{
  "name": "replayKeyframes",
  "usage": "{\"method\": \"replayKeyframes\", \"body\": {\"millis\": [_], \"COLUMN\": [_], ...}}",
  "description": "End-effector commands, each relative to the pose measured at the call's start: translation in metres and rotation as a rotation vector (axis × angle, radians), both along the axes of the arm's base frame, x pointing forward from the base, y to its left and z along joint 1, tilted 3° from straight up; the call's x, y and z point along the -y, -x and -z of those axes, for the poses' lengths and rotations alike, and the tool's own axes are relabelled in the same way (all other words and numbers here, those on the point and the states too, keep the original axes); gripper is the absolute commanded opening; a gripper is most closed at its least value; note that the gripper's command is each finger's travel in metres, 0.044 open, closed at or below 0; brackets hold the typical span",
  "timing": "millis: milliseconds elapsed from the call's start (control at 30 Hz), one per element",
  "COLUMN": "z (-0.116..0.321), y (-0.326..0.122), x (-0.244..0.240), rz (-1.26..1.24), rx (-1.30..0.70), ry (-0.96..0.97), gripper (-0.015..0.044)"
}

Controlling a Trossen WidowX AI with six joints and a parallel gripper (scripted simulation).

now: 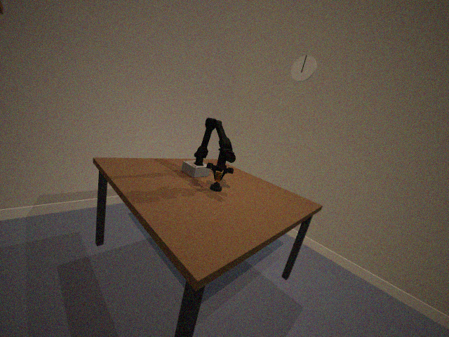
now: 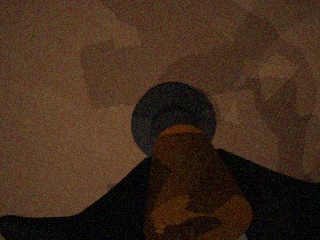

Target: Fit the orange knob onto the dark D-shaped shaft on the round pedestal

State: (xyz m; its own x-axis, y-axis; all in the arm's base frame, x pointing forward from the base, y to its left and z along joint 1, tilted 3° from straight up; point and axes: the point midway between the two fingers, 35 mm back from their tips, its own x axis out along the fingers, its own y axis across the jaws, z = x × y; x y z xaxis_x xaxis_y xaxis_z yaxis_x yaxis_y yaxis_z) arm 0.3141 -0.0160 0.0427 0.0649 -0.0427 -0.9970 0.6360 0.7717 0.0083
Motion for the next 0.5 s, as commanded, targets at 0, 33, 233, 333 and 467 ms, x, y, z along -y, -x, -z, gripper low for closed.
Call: {"method": "replayKeyframes", "body": {"millis": [0, 33, 233, 333, 467], "z": [-0.0024, -0.0021, 0.0007, 0.0017, 0.0029], "y": [-0.0018, -0.0023, -0.0032, -0.003, -0.0019], "x": [0.0001, 0.0001, -0.0003, -0.0002, 0.0], "rz": [0.099, 0.099, 0.099, 0.099, 0.099], "rx": [0.01, 0.01, 0.01, 0.01, 0.01], "ry": [-0.005, -0.005, -0.005, -0.005, -0.005], "gripper": [0.0, 0.0, 0.0, 0.0, 0.0]}}
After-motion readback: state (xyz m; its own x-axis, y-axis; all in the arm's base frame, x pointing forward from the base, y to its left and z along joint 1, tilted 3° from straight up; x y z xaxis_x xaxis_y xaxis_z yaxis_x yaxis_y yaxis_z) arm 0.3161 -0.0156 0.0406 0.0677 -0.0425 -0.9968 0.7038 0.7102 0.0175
